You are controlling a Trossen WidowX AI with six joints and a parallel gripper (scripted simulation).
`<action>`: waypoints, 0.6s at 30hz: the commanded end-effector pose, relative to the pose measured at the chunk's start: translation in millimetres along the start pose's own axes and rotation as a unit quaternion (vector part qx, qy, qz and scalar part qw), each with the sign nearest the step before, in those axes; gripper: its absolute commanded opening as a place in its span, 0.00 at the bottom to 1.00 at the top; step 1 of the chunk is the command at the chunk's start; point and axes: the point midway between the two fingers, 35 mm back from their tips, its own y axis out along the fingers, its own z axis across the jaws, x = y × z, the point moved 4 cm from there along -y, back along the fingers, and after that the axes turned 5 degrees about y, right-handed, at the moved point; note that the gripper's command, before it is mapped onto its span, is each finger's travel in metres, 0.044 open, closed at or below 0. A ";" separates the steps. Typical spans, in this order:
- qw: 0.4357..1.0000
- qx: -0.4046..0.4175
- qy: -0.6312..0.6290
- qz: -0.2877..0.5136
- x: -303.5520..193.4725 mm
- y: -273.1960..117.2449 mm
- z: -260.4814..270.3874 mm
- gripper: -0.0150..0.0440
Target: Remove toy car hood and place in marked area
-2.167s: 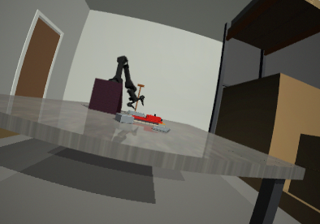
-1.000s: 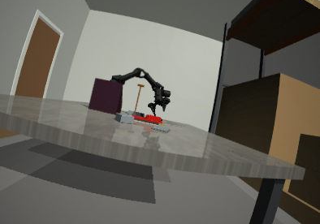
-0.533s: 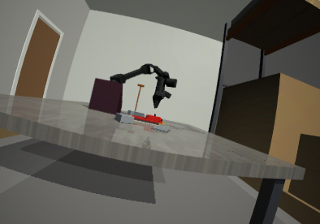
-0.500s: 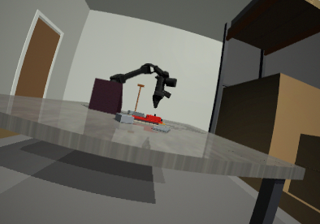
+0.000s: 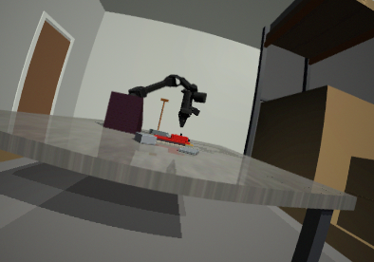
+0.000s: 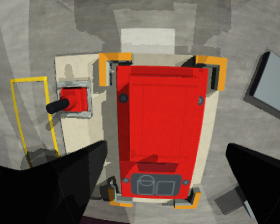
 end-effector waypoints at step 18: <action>1.000 0.002 0.003 0.000 0.1 16.4 0.0 1.00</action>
